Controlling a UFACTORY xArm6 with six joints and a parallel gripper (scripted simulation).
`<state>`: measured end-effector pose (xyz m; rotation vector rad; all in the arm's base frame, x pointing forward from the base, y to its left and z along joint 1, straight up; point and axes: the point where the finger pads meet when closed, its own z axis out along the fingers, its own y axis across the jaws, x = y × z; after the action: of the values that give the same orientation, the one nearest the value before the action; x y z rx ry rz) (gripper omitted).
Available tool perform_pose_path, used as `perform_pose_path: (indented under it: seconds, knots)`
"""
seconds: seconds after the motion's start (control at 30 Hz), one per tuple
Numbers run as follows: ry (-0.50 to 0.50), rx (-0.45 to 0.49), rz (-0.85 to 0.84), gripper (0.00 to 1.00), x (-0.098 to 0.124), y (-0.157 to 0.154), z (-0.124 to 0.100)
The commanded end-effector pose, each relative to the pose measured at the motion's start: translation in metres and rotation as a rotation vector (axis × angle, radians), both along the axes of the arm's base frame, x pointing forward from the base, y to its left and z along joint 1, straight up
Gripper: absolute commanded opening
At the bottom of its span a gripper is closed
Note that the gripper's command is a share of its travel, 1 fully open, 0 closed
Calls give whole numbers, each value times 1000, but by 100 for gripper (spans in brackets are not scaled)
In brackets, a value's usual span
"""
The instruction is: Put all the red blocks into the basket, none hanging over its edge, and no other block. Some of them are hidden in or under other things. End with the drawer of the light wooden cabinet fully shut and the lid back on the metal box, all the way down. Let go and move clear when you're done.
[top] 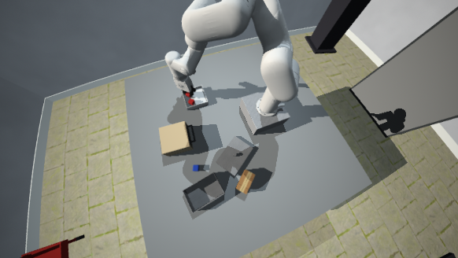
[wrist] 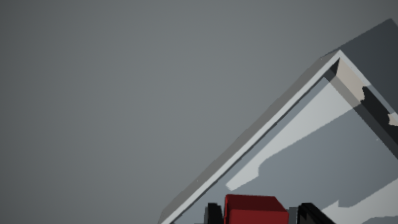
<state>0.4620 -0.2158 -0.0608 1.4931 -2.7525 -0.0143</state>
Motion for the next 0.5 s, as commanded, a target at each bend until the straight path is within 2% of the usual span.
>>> perform_pose_path:
  seconds: [0.0,0.47]
  knots:
    - [-5,-2,0,50,2,-1,6]
    - [-5,-2,0,50,2,-1,39]
